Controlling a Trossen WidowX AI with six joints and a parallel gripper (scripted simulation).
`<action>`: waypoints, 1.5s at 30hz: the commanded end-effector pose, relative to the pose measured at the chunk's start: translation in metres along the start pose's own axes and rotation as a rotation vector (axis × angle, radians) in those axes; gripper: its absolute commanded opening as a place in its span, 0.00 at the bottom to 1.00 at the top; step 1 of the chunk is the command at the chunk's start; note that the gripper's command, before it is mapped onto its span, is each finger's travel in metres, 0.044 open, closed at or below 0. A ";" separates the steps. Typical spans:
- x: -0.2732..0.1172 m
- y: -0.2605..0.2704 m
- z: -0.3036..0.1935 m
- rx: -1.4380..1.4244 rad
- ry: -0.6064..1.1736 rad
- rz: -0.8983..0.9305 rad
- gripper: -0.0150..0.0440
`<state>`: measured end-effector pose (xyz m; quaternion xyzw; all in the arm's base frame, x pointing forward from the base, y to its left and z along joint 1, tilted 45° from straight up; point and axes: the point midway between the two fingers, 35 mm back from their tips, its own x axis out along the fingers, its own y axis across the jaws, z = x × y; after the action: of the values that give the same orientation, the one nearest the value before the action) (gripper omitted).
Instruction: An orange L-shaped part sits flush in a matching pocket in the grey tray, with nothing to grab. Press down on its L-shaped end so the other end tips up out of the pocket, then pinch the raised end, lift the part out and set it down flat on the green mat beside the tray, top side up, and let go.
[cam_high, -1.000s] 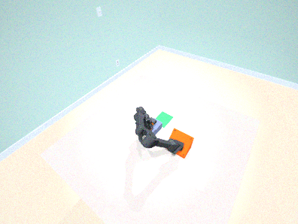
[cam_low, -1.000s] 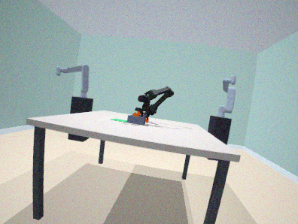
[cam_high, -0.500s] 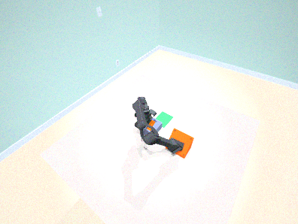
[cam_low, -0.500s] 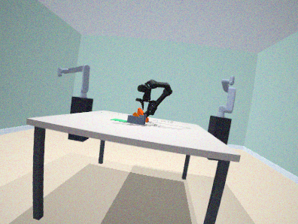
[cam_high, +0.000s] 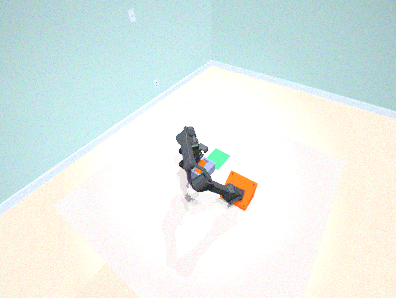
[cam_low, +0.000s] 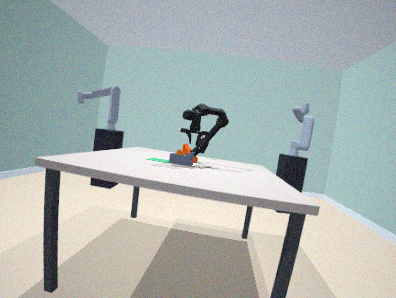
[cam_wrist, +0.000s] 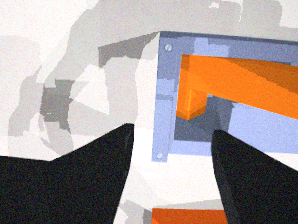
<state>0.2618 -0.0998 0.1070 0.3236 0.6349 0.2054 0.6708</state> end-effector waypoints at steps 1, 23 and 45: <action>0.000 0.000 0.000 0.004 -0.001 0.000 0.56; -0.002 -0.030 0.006 -0.640 0.004 -0.002 0.73; -0.004 -0.076 0.010 -1.576 0.009 0.005 0.73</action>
<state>0.2602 -0.1522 0.0589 -0.2112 0.3284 0.5857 0.7103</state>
